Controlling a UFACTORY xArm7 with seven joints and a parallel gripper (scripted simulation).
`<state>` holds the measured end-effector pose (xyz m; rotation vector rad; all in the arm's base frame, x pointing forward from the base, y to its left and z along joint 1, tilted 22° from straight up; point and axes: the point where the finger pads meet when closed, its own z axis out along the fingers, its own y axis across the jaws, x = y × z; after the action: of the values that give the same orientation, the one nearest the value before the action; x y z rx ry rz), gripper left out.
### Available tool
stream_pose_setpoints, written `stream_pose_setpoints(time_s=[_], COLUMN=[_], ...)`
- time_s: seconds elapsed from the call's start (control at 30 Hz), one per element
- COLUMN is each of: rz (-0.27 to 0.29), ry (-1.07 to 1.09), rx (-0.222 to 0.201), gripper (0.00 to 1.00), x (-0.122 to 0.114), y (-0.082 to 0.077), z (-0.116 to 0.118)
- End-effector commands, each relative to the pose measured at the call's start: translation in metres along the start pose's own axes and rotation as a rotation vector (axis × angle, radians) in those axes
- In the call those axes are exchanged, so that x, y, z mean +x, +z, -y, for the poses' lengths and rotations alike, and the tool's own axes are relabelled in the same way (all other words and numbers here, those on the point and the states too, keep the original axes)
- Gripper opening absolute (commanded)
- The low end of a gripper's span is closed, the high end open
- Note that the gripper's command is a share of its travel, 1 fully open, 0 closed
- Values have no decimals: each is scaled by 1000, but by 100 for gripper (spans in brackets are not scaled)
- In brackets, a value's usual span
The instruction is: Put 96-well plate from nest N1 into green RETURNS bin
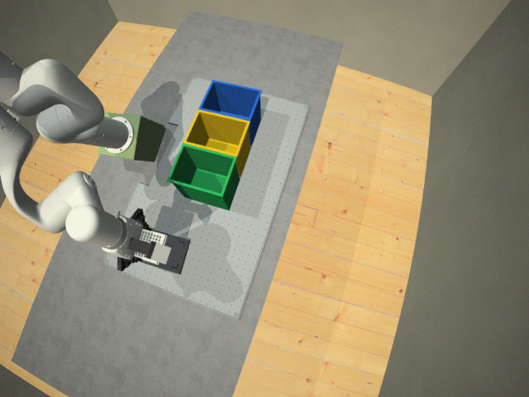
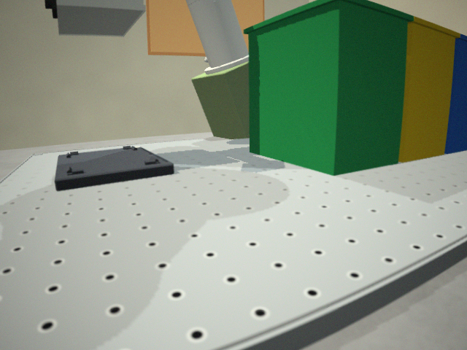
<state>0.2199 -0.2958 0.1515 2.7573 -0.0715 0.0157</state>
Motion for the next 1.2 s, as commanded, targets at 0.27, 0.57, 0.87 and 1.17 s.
stream_pose_setpoints(time_s=[0.27, 0.57, 0.87, 1.17], rz=[-2, -2, -2, -3], ry=[0, 0, 0, 0], rx=[-2, -2, -2, -2], gripper=[0, 0, 0, 0], x=[1, 1, 1, 1], y=[-17, -32, -43, -58], z=[-1, -1, -1, -1])
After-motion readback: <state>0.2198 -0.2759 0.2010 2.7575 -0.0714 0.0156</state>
